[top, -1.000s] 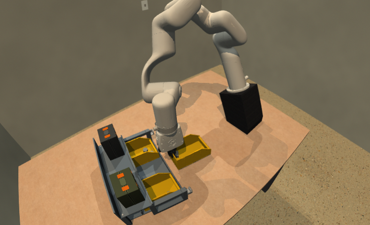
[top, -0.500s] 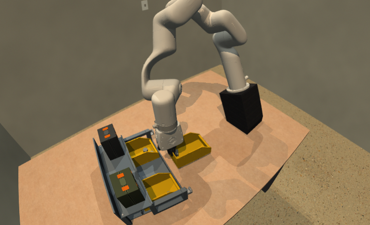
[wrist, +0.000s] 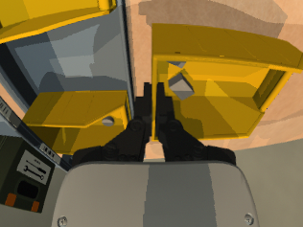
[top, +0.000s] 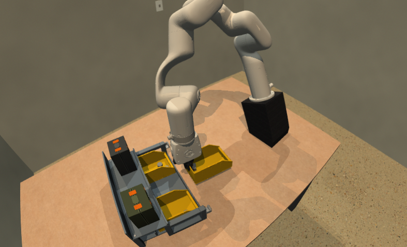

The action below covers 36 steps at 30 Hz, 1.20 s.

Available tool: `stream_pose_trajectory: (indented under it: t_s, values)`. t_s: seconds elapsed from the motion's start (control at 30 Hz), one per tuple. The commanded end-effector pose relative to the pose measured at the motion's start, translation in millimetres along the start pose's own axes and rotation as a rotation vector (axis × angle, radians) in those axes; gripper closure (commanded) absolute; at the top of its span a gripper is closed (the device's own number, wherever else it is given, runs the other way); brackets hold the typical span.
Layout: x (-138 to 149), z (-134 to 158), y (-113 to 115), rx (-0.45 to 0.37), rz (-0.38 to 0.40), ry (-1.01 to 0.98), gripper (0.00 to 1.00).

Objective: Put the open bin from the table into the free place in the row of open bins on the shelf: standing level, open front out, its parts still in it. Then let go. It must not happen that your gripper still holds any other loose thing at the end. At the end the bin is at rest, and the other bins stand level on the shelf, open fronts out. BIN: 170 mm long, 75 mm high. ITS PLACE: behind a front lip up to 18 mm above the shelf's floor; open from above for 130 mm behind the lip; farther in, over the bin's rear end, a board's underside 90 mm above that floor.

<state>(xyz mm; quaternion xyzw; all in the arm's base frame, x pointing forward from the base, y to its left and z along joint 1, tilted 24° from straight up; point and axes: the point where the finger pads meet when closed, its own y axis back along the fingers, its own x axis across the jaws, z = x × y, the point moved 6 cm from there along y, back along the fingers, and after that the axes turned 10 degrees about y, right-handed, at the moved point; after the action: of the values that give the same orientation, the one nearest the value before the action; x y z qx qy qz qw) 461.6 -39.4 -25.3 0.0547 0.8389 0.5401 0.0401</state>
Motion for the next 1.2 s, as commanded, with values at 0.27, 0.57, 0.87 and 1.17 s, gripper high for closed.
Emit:
stream_pose_trajectory:
  t_s: [0.27, 0.57, 0.87, 1.17]
  values:
    - [-1.4, 0.1, -0.7, -0.001, -0.004, -0.001, 1.00]
    - [-1.4, 0.1, -0.7, -0.001, -0.004, -0.001, 1.00]
    - [-1.3, 0.1, -1.9, -0.001, -0.004, -0.001, 1.00]
    - [-1.3, 0.1, -1.9, -0.001, -0.004, -0.001, 1.00]
